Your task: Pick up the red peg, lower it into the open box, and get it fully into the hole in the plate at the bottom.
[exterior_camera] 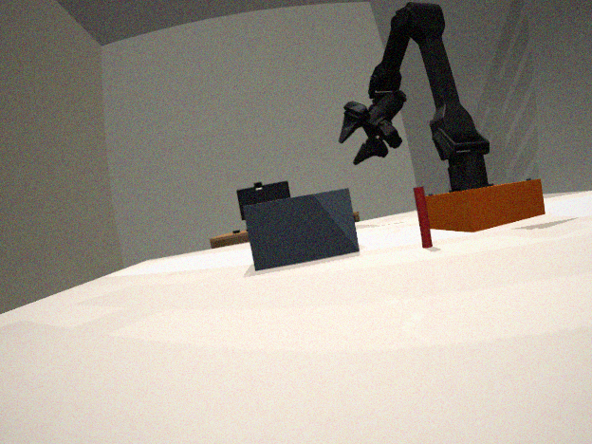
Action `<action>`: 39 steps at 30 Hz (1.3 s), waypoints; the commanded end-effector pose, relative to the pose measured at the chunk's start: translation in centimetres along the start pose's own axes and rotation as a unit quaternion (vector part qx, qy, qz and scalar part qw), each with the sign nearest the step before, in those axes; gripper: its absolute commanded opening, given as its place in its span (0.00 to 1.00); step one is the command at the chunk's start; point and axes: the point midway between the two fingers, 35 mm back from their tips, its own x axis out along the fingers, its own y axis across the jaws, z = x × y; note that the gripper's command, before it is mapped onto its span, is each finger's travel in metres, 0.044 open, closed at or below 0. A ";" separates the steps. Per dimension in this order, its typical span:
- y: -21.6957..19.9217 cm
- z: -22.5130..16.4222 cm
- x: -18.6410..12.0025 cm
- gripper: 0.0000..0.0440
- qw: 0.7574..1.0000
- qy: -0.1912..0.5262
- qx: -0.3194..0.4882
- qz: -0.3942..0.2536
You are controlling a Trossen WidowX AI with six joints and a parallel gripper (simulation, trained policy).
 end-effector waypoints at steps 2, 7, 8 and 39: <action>-2.6 -1.0 0.8 1.00 0.996 -0.029 -0.083 0.003; -5.3 -1.5 2.0 1.00 0.985 -0.062 -0.162 -0.001; -5.8 -1.5 2.2 1.00 0.982 -0.068 -0.178 -0.002; -23.3 3.6 4.9 1.00 0.748 -0.214 -0.623 -0.084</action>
